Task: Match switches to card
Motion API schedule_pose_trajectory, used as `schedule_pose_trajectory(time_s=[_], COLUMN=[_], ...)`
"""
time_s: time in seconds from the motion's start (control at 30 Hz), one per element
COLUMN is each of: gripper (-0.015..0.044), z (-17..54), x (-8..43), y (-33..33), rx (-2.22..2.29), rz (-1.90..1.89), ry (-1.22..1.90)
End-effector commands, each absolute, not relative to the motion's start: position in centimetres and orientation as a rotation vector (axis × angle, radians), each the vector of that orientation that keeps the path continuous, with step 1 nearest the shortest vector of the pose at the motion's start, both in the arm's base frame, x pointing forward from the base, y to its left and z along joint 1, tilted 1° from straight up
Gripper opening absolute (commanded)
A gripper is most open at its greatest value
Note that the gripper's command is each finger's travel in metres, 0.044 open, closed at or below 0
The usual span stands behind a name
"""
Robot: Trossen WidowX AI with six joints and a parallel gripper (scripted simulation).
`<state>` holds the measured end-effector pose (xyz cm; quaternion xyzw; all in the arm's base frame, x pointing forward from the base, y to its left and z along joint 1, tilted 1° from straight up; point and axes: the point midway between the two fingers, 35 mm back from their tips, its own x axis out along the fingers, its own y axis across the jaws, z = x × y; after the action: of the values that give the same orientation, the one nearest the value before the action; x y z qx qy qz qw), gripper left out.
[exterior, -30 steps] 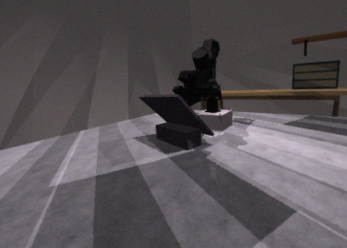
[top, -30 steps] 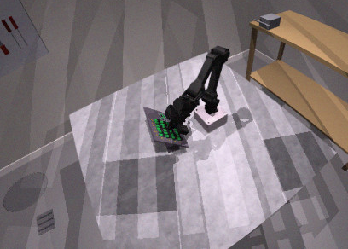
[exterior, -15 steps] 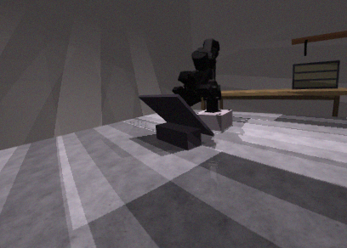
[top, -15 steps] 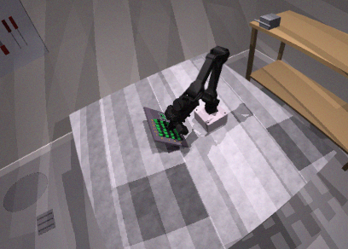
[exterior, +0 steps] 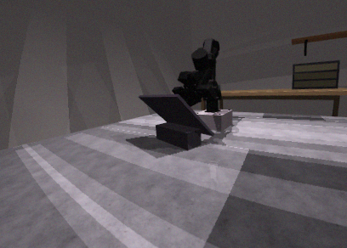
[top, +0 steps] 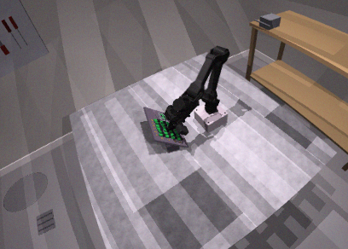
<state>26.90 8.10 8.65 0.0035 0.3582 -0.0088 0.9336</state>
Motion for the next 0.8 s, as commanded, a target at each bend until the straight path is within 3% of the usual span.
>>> schedule_pose_trajectory(time_s=[0.0,0.17,0.33,0.77], gripper=[0.0,0.0,0.0,0.0], z=[9.7,12.9,13.1,12.2], x=[26.0,22.5,22.3,26.1], y=[8.3,8.2,8.2,6.1], rx=[0.01,0.008,0.008,0.006], rz=[-0.019,-0.015,-0.015,-0.016], ry=[0.739,0.761,0.761,0.782])
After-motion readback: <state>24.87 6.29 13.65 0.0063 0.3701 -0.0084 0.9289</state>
